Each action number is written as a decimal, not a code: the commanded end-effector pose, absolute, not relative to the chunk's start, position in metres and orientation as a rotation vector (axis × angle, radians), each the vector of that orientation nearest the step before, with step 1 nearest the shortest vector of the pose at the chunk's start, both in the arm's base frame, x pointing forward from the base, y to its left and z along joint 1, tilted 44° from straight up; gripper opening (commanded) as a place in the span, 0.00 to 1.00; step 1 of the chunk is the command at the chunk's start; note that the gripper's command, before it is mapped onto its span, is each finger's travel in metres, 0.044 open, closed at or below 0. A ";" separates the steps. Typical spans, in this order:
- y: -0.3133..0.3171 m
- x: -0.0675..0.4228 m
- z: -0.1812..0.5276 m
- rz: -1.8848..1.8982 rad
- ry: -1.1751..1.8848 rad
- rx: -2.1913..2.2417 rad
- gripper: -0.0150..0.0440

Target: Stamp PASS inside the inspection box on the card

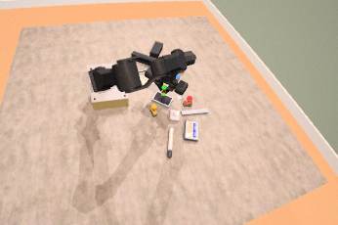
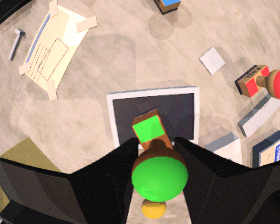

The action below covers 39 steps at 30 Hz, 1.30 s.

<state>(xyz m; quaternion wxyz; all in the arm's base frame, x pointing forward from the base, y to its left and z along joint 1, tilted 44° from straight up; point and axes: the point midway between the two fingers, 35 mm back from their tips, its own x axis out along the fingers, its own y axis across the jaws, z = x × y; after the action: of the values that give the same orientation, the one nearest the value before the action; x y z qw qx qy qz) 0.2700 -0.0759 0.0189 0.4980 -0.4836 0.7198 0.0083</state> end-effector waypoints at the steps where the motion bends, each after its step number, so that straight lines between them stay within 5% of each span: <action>1: -0.070 0.272 0.025 0.017 1.734 -1.159 0.25; 39: -0.002 0.262 -0.012 -0.471 1.563 -0.688 0.25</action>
<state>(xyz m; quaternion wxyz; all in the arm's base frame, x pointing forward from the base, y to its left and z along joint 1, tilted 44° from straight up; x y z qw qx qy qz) 0.2666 -0.0098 -0.0031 0.6196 -0.3305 0.6896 -0.1769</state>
